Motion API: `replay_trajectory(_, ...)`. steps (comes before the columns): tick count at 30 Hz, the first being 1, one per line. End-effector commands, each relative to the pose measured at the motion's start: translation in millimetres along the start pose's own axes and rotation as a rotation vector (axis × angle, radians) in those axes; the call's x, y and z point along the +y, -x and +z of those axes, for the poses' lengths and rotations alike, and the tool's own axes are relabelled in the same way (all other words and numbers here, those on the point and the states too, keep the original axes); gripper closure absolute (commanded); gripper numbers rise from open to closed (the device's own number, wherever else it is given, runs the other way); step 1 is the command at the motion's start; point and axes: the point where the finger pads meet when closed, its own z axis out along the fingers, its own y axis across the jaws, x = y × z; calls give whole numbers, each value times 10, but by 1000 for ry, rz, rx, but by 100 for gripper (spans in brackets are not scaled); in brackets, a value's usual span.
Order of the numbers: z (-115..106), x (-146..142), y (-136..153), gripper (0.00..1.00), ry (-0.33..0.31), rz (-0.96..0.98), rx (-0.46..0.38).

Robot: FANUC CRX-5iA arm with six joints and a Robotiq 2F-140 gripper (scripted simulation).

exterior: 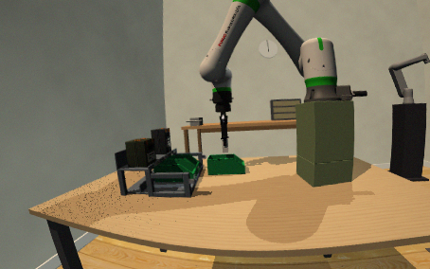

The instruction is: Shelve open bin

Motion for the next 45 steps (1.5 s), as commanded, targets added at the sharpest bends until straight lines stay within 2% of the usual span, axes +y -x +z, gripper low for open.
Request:
replay_trajectory(1, -1, -1, 1, 85, 0, 0, 0)
replay_trajectory(21, 31, -1, 1, 85, 0, 0, 0)
replay_trajectory(45, 288, -1, 1, 85, 0, 0, 0)
